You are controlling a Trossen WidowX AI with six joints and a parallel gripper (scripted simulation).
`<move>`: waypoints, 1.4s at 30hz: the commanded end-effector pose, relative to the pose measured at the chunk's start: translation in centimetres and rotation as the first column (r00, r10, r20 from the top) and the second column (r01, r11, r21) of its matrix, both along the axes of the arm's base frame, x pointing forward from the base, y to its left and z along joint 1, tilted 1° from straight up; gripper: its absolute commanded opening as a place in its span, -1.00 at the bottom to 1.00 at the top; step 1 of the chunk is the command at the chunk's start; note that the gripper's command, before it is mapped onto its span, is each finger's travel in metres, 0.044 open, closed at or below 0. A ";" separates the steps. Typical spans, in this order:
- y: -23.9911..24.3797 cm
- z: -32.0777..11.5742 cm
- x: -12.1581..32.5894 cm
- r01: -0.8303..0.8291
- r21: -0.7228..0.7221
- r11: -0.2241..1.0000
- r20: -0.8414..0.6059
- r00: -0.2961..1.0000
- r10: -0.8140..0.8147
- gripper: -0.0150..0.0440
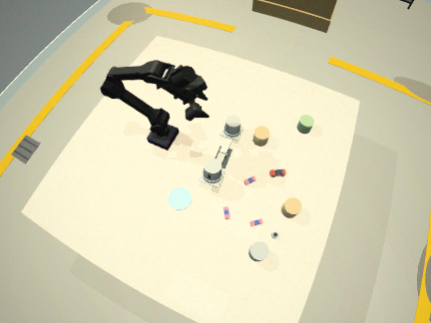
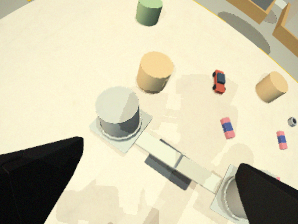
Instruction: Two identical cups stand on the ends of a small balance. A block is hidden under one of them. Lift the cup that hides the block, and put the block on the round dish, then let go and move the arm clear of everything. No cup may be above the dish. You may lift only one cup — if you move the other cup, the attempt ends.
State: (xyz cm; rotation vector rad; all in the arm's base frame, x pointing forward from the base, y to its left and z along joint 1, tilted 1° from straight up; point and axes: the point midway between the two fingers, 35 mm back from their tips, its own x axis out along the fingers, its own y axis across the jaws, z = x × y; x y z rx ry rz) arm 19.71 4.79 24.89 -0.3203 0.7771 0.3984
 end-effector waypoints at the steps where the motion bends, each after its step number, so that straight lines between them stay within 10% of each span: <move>1: -1.5 -0.4 -0.5 0.126 0.034 0.991 0.008 0.992 -0.127 1.00; 18: -4.8 -1.9 -1.7 0.433 0.142 0.890 -0.012 0.900 -0.436 1.00; 42: -0.2 -3.7 4.4 0.873 0.218 0.436 -0.559 0.478 -0.677 1.00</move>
